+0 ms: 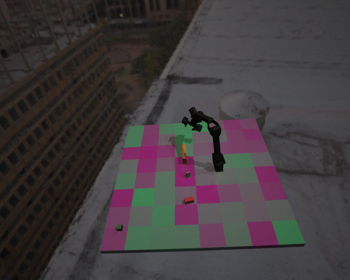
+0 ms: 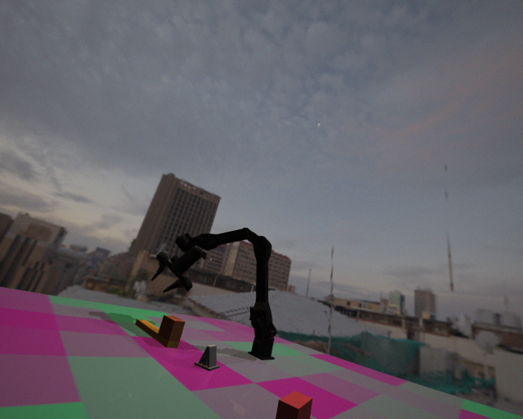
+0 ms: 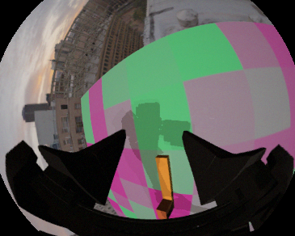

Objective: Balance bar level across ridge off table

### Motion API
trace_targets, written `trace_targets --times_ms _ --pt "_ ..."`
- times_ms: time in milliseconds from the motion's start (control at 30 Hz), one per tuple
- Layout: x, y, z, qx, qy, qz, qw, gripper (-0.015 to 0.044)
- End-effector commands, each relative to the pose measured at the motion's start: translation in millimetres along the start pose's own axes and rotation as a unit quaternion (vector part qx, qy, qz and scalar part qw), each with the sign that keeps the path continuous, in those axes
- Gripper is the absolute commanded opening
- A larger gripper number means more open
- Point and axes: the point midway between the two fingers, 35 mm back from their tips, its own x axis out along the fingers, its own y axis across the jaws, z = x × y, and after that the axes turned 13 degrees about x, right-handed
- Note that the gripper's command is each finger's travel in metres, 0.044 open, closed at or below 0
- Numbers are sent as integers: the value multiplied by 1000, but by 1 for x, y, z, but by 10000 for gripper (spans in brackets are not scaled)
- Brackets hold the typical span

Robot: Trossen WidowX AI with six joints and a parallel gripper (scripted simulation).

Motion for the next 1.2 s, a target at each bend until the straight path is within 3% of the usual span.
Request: trace_targets --times_ms 0,533,1167 --pt "-1 4 -24 -7 18 -24 1000 315" --pt "-14 -1 -120 -66 85 -131 986 315" --pt "-57 -27 -205 -146 119 -262 947 315"
